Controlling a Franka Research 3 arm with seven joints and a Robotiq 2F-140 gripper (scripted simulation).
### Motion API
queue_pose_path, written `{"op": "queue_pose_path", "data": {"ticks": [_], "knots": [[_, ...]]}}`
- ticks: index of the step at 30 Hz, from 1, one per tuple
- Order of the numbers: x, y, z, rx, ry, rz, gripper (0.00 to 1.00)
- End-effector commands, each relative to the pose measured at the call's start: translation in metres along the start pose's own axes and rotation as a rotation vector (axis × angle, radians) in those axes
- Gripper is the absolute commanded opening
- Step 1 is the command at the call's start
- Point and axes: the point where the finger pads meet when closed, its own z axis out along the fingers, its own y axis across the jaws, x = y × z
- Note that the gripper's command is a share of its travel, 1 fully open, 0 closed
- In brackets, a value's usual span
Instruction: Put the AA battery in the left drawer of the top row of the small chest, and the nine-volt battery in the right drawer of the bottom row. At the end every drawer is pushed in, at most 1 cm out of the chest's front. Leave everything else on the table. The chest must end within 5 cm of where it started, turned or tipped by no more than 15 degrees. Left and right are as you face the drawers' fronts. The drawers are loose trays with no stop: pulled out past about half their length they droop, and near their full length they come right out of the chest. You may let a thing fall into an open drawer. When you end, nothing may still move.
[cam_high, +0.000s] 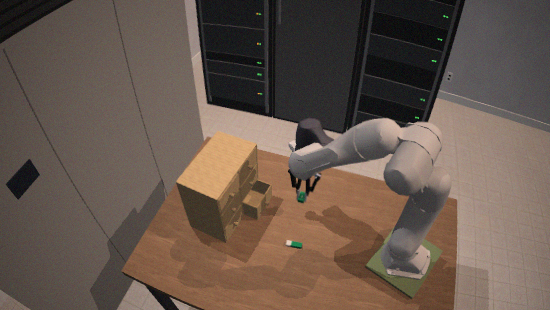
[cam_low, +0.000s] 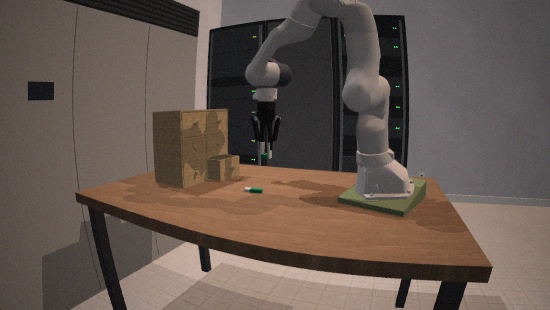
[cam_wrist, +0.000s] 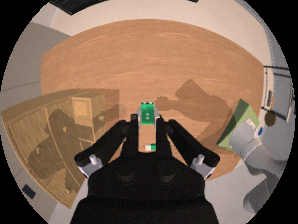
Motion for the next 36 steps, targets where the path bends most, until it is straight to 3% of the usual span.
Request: {"op": "queue_pose_path", "data": {"ticks": [1, 2, 3, 28, 29, 36], "knots": [[-0.001, 0.000, 0.000, 0.001, -0.001, 0.015, 0.14], [-0.001, 0.000, 0.000, 0.001, -0.001, 0.015, 0.14], [-0.007, -0.002, 0.000, 0.001, -0.001, 0.137, 0.14], [-0.007, -0.002, 0.000, 0.001, -0.001, 0.137, 0.14], [-0.013, -0.004, 0.000, 0.001, -0.001, 0.260, 0.14], [-0.013, -0.004, 0.000, 0.001, -0.001, 0.260, 0.14]]}}
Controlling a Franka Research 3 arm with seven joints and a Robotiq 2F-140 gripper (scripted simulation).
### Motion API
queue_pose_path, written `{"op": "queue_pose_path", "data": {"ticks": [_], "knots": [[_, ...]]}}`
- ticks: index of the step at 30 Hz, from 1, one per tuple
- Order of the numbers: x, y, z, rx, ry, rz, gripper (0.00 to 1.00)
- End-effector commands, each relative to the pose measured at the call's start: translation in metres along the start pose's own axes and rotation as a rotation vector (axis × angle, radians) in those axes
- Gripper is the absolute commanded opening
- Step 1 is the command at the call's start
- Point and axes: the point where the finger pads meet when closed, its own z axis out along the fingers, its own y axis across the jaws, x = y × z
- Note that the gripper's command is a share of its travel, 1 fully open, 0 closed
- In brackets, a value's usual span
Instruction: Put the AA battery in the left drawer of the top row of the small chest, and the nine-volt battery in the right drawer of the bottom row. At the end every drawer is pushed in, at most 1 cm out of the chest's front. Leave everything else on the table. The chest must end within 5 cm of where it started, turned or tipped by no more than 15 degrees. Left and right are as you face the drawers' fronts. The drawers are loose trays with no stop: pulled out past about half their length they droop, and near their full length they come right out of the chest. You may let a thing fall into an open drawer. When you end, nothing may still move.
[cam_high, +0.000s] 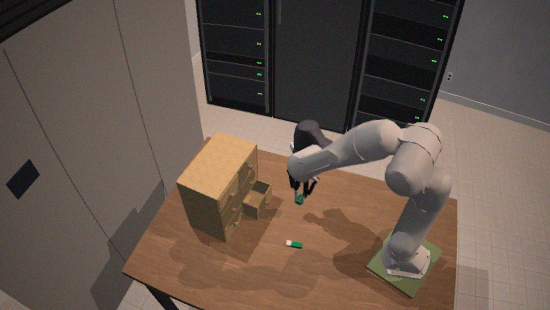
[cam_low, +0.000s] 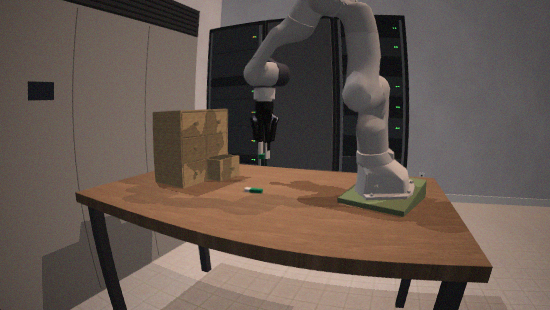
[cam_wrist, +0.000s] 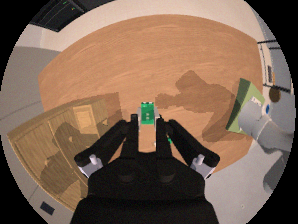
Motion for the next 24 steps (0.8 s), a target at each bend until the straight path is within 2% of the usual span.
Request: {"op": "queue_pose_path", "data": {"ticks": [1, 18, 19, 24], "knots": [[-0.0013, 0.0001, 0.0001, 0.001, 0.000, 0.064, 0.14], [-0.0013, 0.0001, 0.0001, 0.001, 0.000, 0.064, 0.14], [-0.0073, -0.0006, 0.0001, 0.001, 0.000, 0.186, 0.14], [-0.0073, -0.0006, 0.0001, 0.001, 0.000, 0.186, 0.14]]}}
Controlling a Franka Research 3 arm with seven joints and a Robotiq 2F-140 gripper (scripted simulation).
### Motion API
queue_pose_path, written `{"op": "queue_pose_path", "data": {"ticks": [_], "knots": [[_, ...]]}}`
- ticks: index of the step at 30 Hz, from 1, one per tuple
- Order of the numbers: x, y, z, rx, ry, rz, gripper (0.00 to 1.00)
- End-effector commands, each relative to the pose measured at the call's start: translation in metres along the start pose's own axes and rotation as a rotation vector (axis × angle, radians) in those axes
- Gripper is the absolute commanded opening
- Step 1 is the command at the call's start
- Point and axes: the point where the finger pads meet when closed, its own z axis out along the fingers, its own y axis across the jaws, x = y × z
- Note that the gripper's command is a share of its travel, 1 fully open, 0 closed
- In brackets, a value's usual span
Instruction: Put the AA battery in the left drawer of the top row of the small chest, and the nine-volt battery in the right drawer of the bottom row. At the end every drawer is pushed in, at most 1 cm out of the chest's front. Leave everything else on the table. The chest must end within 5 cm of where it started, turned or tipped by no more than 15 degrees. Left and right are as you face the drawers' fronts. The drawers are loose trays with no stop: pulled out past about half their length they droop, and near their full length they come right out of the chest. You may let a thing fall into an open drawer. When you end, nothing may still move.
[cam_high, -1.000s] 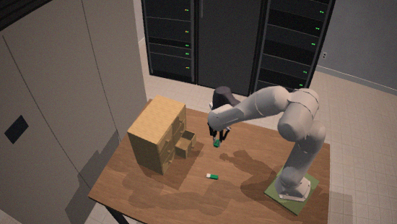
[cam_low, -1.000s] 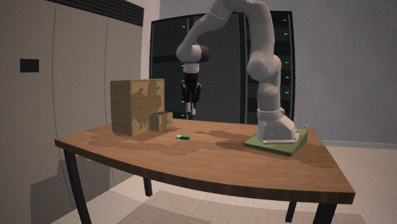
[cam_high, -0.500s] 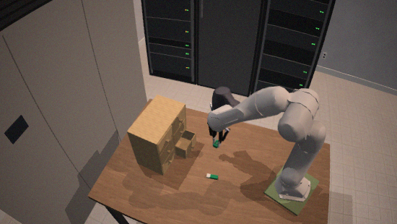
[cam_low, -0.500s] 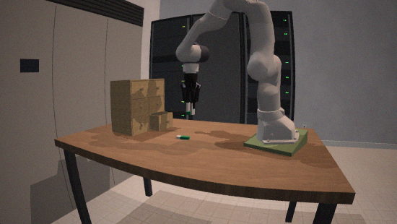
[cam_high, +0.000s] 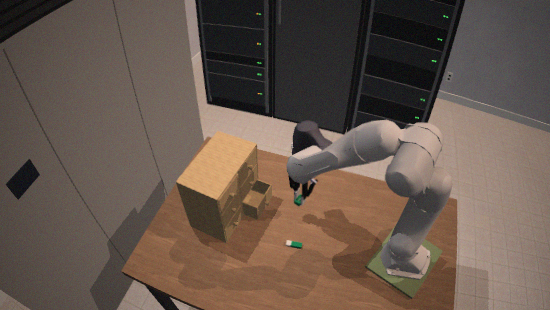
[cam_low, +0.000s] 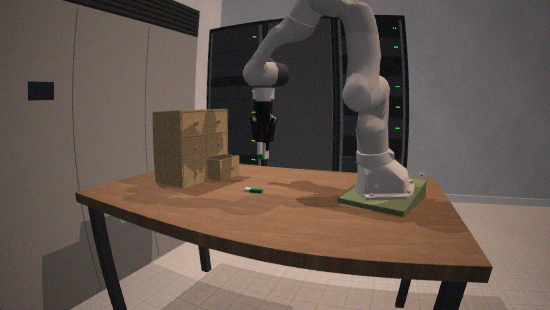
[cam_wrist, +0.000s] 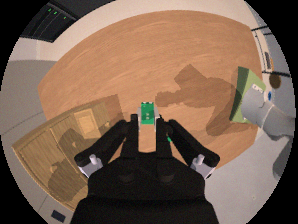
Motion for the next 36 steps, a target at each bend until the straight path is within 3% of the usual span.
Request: {"op": "queue_pose_path", "data": {"ticks": [1, 20, 21, 36], "knots": [[-0.0015, 0.0002, 0.0001, 0.001, 0.000, 0.078, 0.14], [-0.0015, 0.0002, 0.0001, 0.001, 0.000, 0.078, 0.14], [-0.0075, 0.0003, 0.0001, 0.001, 0.000, 0.197, 0.14], [-0.0075, 0.0003, 0.0001, 0.001, 0.000, 0.197, 0.14]]}}
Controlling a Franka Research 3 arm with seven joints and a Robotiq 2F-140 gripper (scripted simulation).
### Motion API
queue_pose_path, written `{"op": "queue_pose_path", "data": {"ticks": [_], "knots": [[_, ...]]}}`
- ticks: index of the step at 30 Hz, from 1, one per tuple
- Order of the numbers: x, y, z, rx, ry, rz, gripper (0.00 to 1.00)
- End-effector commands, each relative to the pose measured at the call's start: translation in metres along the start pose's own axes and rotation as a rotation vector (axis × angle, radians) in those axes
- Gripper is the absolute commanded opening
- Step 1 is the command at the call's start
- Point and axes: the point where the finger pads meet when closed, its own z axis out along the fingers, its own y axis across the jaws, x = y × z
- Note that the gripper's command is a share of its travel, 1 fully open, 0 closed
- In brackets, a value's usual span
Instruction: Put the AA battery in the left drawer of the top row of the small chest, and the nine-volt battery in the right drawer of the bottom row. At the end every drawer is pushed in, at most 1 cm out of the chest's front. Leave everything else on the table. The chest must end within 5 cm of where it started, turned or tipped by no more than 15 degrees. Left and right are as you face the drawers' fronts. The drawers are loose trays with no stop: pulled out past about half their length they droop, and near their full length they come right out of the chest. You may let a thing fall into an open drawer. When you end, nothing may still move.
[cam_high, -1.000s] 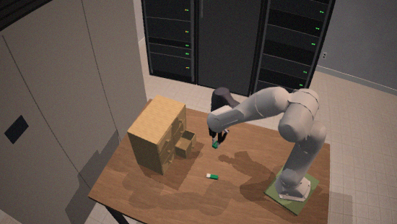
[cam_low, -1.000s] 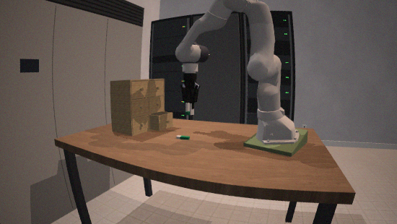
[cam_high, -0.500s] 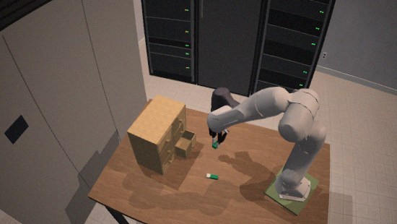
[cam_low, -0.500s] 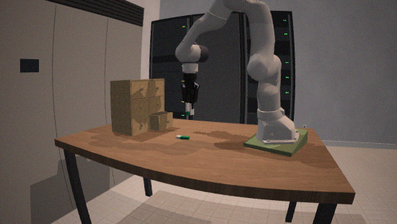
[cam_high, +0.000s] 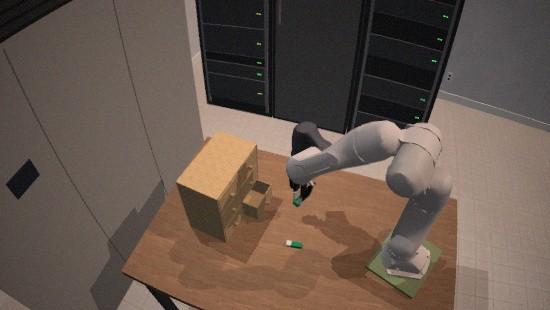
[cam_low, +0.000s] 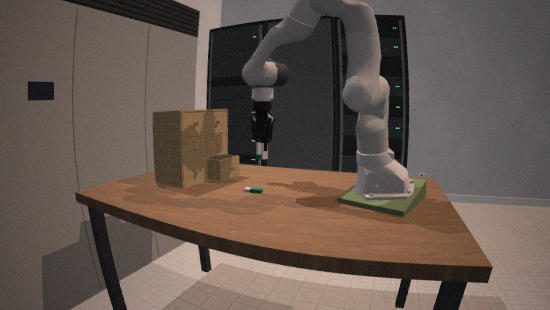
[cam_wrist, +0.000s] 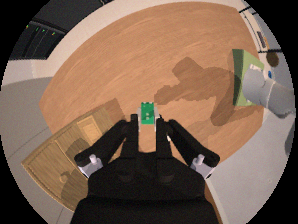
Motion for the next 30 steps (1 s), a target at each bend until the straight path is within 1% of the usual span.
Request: {"op": "queue_pose_path", "data": {"ticks": [1, 10, 11, 30], "knots": [[-0.0009, 0.0002, 0.0000, 0.002, 0.000, 0.028, 0.14], [-0.0009, 0.0002, 0.0000, 0.002, 0.000, 0.028, 0.14], [-0.0066, 0.0013, -0.0001, 0.002, 0.000, 0.144, 0.14], [-0.0066, 0.0013, -0.0001, 0.002, 0.000, 0.144, 0.14]]}}
